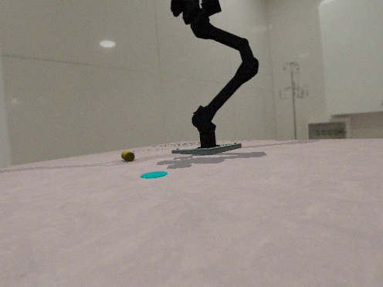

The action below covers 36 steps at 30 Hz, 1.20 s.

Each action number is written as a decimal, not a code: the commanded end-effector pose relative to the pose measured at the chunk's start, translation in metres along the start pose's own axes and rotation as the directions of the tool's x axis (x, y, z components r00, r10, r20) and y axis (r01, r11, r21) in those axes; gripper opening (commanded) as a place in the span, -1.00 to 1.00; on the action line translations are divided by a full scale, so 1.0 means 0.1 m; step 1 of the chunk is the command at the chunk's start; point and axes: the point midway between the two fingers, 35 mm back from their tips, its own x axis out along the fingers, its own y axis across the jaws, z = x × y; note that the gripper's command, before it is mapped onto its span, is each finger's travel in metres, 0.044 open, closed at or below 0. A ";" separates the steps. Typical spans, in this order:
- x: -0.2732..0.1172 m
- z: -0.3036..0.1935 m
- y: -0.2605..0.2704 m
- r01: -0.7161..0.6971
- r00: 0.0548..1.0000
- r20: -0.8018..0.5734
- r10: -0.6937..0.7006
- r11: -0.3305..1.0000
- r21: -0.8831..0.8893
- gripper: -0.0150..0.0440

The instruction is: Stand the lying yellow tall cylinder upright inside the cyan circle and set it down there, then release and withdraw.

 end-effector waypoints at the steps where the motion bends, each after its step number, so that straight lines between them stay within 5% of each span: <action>1: 0.00 0.01 0.00 0.000 1.000 0.002 0.000 1.000 0.001 0.78; 4: 0.01 0.12 0.03 -0.006 0.999 0.040 0.005 1.000 0.013 0.56; 22: -0.14 1.40 0.27 -0.120 0.898 0.436 0.056 0.986 0.120 0.56; 36: -0.63 2.45 0.48 -0.269 0.664 0.737 0.127 0.960 0.077 0.56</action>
